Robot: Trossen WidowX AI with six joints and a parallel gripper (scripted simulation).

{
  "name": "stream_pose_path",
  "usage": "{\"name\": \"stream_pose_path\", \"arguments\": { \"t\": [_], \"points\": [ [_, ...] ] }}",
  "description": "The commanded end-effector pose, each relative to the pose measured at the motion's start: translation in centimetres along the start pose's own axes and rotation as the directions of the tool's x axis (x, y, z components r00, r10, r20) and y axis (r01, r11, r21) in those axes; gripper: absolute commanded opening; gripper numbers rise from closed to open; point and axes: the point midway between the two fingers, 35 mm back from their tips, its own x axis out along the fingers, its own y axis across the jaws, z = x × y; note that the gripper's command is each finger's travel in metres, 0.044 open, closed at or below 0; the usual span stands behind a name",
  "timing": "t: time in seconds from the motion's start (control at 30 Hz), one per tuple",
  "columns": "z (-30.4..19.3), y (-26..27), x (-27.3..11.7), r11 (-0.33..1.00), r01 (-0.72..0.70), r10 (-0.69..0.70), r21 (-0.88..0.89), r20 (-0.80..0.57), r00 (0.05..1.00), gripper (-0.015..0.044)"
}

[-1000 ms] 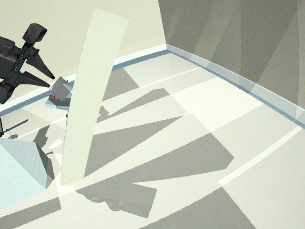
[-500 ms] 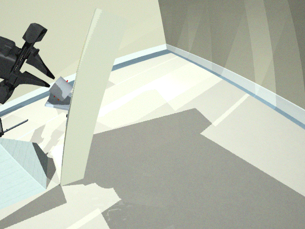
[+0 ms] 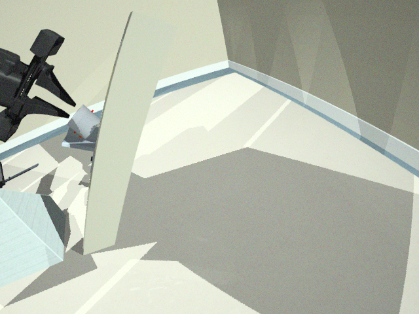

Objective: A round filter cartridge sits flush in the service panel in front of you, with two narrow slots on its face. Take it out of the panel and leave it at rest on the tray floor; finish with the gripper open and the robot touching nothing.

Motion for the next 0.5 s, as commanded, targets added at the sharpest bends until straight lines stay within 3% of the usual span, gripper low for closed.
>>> {"name": "stream_pose_path", "arguments": {
  "t": [0.0,0.1,0.27,0.47],
  "points": [
    [0.5,2.6,-1.2,0.988,-0.157,0.157,0.004,0.027,0.987,0.0091],
    [0.5,5.3,-2.9,0.951,-0.308,0.308,-0.005,0.03,0.951,0.0091],
    [0.5,5.4,-3.1,0.948,-0.318,0.318,-0.006,0.03,0.948,0.0091],
    [1.0,7.7,-6.0,0.956,-0.292,0.292,-0.012,0.038,0.956,0.0249]
  ]
}}
